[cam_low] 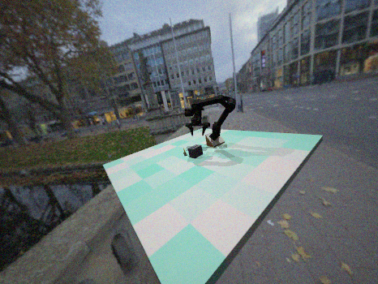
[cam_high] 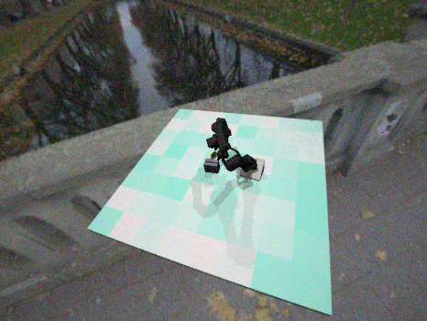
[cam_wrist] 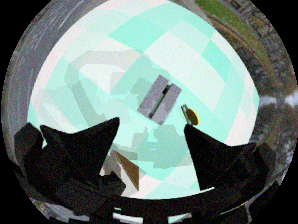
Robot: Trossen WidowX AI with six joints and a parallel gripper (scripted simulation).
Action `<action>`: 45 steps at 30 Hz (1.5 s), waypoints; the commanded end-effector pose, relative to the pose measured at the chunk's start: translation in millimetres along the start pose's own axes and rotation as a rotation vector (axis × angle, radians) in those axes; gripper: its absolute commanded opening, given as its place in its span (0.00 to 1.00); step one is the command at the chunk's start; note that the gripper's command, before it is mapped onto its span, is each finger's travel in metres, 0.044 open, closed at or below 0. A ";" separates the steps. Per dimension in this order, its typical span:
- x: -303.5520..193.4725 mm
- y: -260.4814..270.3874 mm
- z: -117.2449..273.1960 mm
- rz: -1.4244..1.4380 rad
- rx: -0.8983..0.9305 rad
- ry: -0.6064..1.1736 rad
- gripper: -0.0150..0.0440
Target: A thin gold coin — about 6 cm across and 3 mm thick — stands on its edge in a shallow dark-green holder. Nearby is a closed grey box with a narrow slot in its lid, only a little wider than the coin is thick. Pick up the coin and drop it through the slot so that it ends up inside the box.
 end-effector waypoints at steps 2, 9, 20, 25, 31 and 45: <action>3.0 -6.0 0.1 0.027 0.003 0.019 0.84; 30.8 -75.9 -13.2 0.321 0.056 0.213 0.53; 45.2 -134.7 -42.3 0.558 0.122 0.360 0.53; 40.4 -133.1 -59.3 0.559 0.122 0.360 0.53; 33.6 -132.1 -76.6 0.559 0.123 0.359 0.53; 26.7 -130.5 -101.9 0.559 0.122 0.359 0.53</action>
Point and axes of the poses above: the point midway between the two fingers, 35 mm back from their tips, its own z axis back along the fingers, its own y axis across the jaws, x = y × z, the point moved 6 cm from there along z, back along the fingers, and after that the axes turned 8 degrees about -z, right-handed, at the moved point
